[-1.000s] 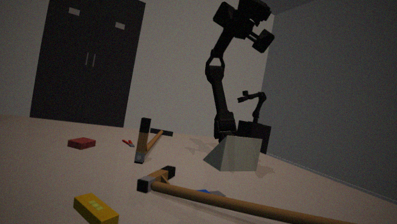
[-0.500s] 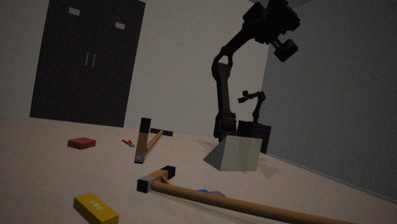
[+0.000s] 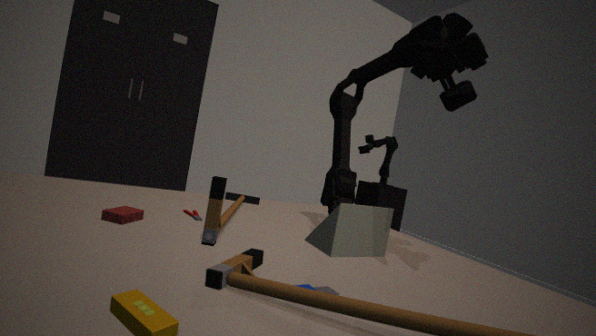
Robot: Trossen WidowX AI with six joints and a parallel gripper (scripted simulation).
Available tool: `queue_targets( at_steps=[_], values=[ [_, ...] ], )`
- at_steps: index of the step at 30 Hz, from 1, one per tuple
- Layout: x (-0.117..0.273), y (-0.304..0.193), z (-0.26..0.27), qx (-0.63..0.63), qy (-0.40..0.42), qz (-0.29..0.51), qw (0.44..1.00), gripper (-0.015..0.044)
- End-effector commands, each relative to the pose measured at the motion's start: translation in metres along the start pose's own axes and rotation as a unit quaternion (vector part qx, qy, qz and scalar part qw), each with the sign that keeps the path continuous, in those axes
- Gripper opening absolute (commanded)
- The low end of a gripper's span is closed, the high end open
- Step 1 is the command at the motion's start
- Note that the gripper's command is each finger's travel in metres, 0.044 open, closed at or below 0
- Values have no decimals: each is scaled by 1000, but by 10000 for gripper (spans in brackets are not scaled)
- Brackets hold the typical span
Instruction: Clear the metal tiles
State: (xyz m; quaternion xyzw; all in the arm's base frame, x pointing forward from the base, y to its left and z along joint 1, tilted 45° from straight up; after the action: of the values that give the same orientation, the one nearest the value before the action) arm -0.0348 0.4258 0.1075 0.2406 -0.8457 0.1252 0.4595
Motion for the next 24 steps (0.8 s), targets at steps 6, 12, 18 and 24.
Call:
queue_targets(
  at_steps=[6, 12, 18, 24],
  values=[
    [4, 21, 47, 71, -9, -6, 997, 440],
    [7, 31, 79, 114, -15, -11, 993, 440],
    [11, 39, 111, 157, -23, -16, 987, 440],
    [15, 44, 144, 200, -32, -22, 979, 440]
  ],
)
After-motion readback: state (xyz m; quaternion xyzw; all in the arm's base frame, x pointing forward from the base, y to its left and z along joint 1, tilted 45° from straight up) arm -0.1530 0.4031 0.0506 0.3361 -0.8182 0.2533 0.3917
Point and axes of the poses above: the point midway between the two fingers, 35 mm back from their tips, its own x axis back along the fingers, its own z axis across the jaws, y = z × x, the point moved 3 cm from there along x, back along the fingers, and after that the axes turned 3 degrees about -x, right-handed, at the moved point
